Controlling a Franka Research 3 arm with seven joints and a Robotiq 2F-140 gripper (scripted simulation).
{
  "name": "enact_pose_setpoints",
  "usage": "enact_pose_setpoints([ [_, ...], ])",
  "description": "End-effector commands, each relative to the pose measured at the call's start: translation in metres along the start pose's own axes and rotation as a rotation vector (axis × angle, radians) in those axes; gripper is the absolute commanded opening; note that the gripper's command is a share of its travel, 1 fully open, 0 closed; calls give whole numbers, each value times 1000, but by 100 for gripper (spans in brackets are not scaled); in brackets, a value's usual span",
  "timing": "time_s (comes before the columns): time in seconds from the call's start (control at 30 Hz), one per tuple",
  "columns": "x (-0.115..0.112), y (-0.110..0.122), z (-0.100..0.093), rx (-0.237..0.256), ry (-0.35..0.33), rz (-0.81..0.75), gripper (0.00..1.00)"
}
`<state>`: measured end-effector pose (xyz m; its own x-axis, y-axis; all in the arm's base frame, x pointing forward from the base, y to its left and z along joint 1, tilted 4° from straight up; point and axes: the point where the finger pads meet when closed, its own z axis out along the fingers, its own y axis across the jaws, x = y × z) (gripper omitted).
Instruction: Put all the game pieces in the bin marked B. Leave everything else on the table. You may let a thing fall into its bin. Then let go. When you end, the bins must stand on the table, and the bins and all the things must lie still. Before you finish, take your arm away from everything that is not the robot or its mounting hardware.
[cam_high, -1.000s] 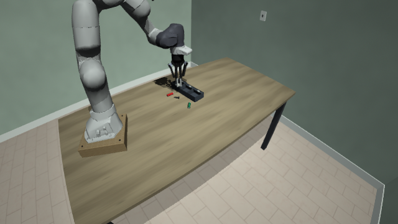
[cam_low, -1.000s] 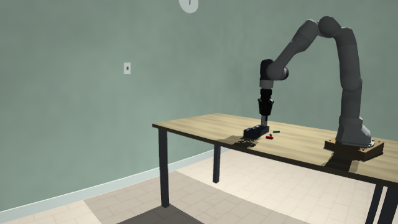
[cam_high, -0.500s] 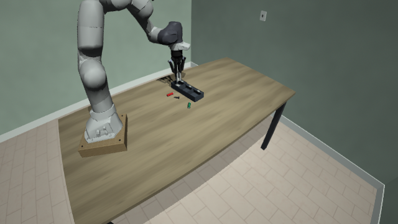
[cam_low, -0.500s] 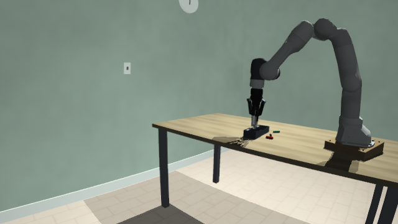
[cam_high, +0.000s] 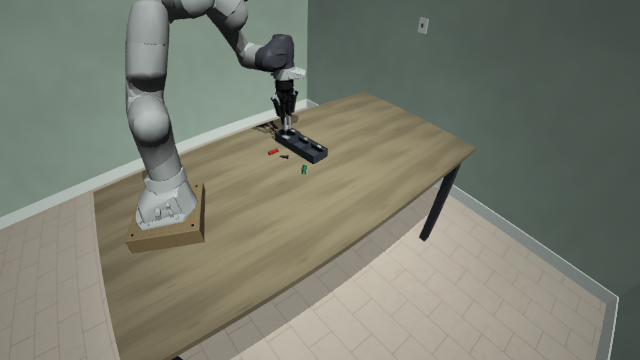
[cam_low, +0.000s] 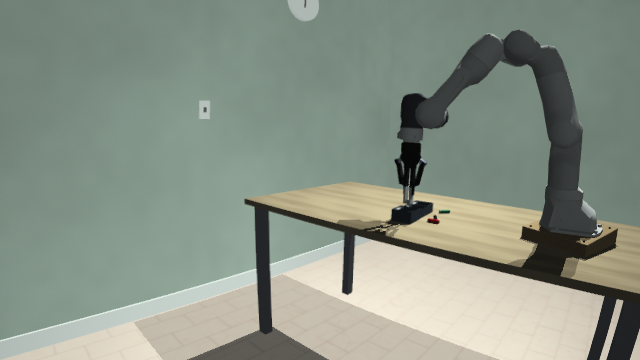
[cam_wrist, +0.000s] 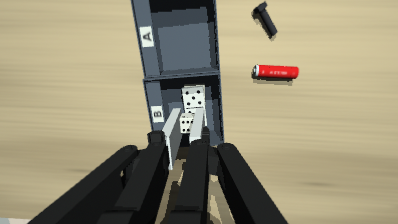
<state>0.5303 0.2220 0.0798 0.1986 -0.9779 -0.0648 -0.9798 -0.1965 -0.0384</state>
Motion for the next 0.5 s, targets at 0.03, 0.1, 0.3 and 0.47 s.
enact_pose_setpoints([
  [0.03, 0, 2, 1, -6, 0, -39, 7],
  [0.1, 0, 2, 1, -6, 0, -39, 7],
  [0.3, 0, 2, 1, -6, 0, -39, 7],
  [0.47, 0, 2, 7, -6, 0, -39, 7],
])
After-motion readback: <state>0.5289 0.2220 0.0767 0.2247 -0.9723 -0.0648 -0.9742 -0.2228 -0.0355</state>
